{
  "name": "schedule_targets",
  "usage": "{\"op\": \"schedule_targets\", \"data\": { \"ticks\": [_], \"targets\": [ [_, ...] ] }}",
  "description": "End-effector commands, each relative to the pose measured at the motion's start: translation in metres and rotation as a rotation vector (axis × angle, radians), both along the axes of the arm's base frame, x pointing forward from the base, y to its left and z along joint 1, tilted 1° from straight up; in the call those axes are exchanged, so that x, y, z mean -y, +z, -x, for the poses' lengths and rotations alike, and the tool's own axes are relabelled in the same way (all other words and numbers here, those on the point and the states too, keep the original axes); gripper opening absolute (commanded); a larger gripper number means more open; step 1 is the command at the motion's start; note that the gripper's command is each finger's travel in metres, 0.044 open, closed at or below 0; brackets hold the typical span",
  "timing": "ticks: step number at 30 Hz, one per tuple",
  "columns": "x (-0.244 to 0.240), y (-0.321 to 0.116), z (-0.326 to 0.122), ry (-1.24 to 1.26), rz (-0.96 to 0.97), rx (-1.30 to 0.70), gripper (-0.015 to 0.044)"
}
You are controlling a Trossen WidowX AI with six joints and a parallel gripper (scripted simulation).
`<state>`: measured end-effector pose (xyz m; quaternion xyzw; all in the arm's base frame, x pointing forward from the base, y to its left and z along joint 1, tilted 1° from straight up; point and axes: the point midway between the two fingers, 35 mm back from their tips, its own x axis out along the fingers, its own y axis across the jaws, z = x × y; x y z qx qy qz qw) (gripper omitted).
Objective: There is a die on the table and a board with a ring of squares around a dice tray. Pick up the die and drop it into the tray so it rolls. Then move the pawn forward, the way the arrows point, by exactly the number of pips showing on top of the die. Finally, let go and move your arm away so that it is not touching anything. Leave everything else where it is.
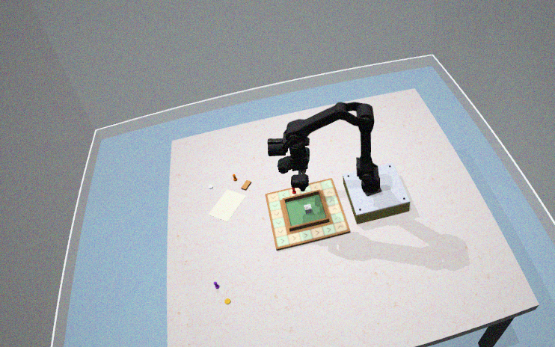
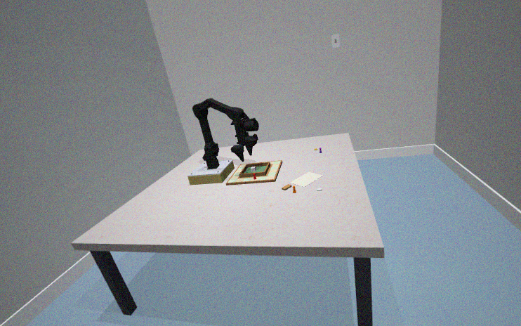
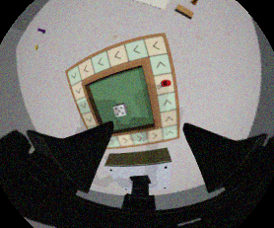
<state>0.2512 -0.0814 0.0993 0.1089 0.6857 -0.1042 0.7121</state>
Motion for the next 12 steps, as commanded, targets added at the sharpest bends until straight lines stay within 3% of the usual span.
{"op": "schedule_targets", "data": {
  "ticks": [1,5,6,12],
  "targets": [
    [-0.034,0.021,0.039,0.105,0.001,-0.008,0.0440],
    [-0.059,0.033,0.079,0.203,0.001,-0.011,0.0440],
    [-0.040,0.026,0.045,0.123,0.001,0.001,0.0440],
    [-0.040,0.026,0.045,0.123,0.001,0.001,0.0440]
  ]
}}
